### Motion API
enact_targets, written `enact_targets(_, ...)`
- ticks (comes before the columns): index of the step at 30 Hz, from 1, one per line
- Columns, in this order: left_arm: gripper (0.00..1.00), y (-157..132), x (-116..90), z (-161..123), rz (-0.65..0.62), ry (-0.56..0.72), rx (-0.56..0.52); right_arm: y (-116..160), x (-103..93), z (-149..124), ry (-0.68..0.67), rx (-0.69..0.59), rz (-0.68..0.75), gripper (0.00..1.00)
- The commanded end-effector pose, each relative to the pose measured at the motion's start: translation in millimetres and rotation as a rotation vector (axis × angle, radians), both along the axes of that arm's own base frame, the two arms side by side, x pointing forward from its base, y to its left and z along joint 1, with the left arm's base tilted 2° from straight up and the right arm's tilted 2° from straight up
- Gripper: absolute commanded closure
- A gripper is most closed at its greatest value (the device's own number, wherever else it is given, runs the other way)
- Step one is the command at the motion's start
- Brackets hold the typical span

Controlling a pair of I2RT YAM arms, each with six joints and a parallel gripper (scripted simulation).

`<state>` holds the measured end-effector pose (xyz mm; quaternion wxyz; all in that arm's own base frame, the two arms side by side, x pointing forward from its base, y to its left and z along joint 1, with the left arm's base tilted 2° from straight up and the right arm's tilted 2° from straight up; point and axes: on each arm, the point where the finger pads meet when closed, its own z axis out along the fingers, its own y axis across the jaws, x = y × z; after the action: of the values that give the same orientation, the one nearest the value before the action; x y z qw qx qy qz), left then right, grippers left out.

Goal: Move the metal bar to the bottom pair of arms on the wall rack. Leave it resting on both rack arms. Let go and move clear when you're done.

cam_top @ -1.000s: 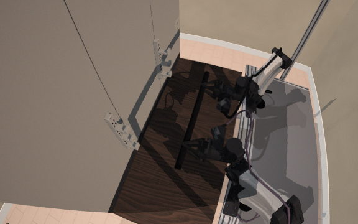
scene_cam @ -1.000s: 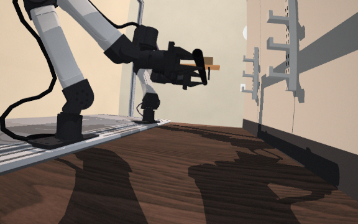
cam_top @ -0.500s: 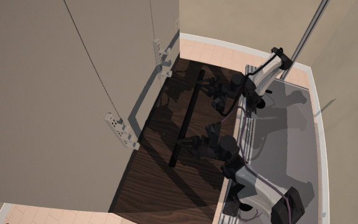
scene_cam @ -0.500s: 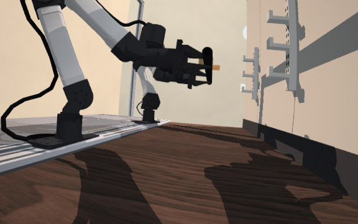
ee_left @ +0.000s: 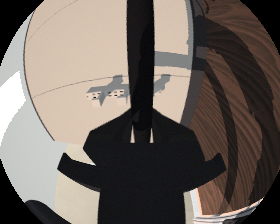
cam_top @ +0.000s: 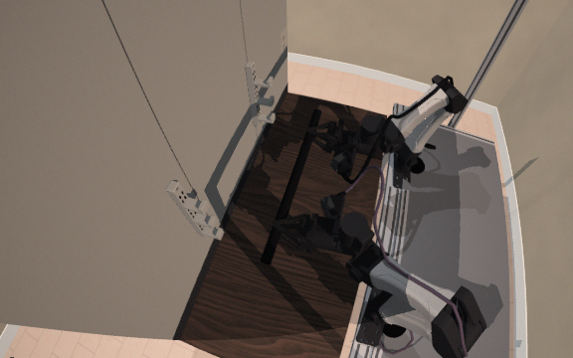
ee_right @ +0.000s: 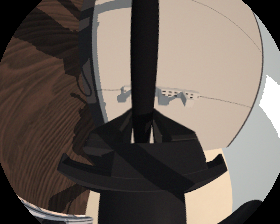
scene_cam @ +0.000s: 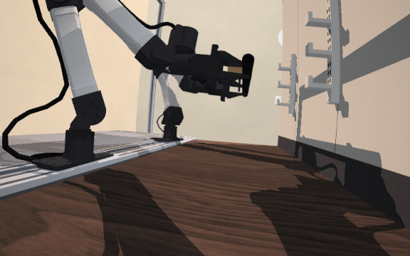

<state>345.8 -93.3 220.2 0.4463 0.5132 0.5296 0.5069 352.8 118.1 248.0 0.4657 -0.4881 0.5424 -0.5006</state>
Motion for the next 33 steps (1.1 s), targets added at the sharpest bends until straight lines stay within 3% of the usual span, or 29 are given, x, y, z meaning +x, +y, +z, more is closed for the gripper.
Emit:
enact_targets(1, 1.0, -8, 12, 32, -0.031, -0.089, -0.002, 5, 10.7, 30, -0.076, 0.014, 0.019, 1.0)
enact_targets(33, 1.0, -5, 61, 37, -0.031, -0.089, -0.002, 1, 58.8, 36, -0.076, 0.014, 0.019, 1.0)
